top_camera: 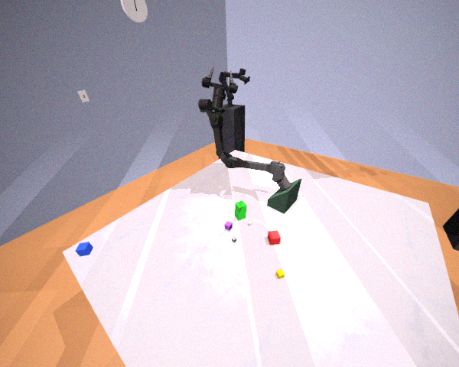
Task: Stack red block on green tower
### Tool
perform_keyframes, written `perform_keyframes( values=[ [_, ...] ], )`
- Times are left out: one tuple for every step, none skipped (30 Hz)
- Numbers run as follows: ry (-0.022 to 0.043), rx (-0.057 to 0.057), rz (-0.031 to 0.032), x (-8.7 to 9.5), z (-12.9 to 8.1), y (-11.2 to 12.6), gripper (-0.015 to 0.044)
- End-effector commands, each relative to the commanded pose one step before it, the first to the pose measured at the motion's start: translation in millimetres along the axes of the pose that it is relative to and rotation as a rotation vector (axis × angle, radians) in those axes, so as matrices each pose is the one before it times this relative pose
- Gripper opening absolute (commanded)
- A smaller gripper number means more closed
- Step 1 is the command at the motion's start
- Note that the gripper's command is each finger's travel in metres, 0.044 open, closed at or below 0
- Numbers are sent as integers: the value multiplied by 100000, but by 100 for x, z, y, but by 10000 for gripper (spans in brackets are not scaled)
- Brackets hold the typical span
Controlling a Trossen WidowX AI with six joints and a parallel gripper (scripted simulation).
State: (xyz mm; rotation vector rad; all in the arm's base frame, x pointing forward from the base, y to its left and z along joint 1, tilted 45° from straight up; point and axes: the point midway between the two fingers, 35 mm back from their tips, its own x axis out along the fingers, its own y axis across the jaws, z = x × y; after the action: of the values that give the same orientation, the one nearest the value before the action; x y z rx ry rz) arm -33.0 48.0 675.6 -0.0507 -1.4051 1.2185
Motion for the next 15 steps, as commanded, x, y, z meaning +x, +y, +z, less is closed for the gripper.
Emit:
perform_keyframes(
  values=[
    [16190,1417,7645,2634,-4456,3826,440],
    [4444,527,1827,813,-1195,892,440],
    [4706,575,1810,853,-1272,890,440],
    [4757,600,1706,857,-1292,845,440],
    [4804,627,1604,861,-1310,800,440],
    [4847,657,1503,865,-1326,756,440],
    [4887,687,1405,870,-1341,712,440],
    [4115,1843,1332,766,-1167,607,440],
    [4360,1986,1261,803,-1246,580,440],
    [4406,2046,1125,806,-1267,522,440],
    [4445,2106,989,809,-1286,464,440],
    [5068,1701,972,935,-1456,488,440],
    [5575,1316,936,1040,-1588,499,440],
    [5596,1298,830,1048,-1589,450,440],
    [5066,1204,663,956,-1432,364,440]
  ],
)
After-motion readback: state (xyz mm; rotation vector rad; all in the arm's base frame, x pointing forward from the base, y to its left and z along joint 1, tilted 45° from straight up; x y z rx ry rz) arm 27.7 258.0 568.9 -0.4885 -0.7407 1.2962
